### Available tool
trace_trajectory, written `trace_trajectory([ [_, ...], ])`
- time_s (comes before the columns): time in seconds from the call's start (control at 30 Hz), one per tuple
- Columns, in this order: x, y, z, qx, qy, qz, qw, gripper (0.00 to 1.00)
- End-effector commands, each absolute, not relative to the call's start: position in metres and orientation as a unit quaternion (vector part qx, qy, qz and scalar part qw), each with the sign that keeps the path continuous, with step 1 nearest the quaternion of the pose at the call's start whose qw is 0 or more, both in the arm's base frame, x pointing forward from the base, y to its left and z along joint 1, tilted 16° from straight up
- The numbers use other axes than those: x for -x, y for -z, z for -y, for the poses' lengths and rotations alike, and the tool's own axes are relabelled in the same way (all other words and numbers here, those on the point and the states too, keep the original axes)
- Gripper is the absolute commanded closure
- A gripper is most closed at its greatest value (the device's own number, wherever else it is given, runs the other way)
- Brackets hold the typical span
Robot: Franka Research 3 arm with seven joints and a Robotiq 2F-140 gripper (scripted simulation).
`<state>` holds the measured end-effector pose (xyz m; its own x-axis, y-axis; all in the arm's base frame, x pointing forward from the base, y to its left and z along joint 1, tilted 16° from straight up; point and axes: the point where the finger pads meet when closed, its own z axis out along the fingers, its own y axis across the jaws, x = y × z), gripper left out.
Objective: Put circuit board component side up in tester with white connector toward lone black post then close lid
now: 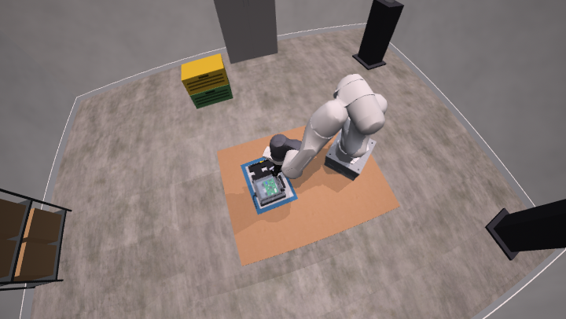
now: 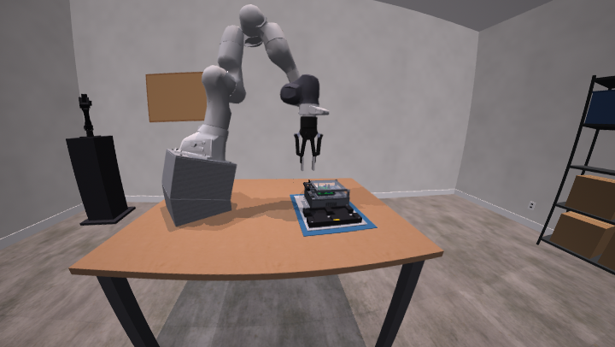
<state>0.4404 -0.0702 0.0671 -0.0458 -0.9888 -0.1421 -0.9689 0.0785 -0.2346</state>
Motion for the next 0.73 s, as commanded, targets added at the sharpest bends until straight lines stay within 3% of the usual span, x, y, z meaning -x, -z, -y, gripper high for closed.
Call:
trace_trajectory([
  [0.0,-0.4375,-0.0667,0.0684,0.672,0.031,-0.728,0.131,0.70],
  [0.03,-0.4375,-0.0667,0.0684,0.672,0.031,-0.728,0.131,0.00],
  [0.7,-0.4375,-0.0667,0.0684,0.672,0.031,-0.728,0.131,0.00],
])
